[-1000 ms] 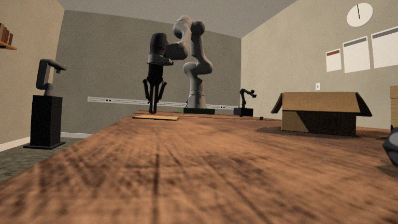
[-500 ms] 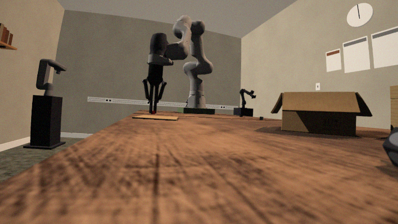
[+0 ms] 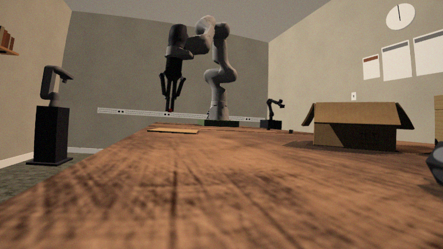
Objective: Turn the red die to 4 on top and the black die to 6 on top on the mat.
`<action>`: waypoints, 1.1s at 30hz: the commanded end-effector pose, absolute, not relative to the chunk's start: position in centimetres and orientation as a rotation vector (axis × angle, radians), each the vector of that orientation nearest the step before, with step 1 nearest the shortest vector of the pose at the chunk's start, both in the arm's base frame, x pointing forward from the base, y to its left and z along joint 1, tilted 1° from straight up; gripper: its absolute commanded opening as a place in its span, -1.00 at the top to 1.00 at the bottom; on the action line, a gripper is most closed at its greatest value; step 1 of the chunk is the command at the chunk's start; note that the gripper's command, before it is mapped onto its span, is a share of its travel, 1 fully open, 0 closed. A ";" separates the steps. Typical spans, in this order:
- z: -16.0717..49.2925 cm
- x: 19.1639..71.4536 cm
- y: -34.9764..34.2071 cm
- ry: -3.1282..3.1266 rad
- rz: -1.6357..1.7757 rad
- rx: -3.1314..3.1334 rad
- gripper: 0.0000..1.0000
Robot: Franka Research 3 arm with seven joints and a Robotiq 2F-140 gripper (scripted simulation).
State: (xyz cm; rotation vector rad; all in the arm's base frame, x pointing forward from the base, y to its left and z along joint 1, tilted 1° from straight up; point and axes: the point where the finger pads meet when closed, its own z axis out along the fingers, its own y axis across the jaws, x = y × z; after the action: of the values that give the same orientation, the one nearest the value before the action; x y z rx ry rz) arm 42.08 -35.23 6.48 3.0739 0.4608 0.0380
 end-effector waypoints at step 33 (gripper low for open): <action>9.6 41.3 -34.5 -0.048 0.002 3.133 0.68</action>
State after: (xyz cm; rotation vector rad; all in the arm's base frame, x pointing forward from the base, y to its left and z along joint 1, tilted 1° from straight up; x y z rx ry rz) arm 41.31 -34.58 9.66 3.1321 0.1975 0.0162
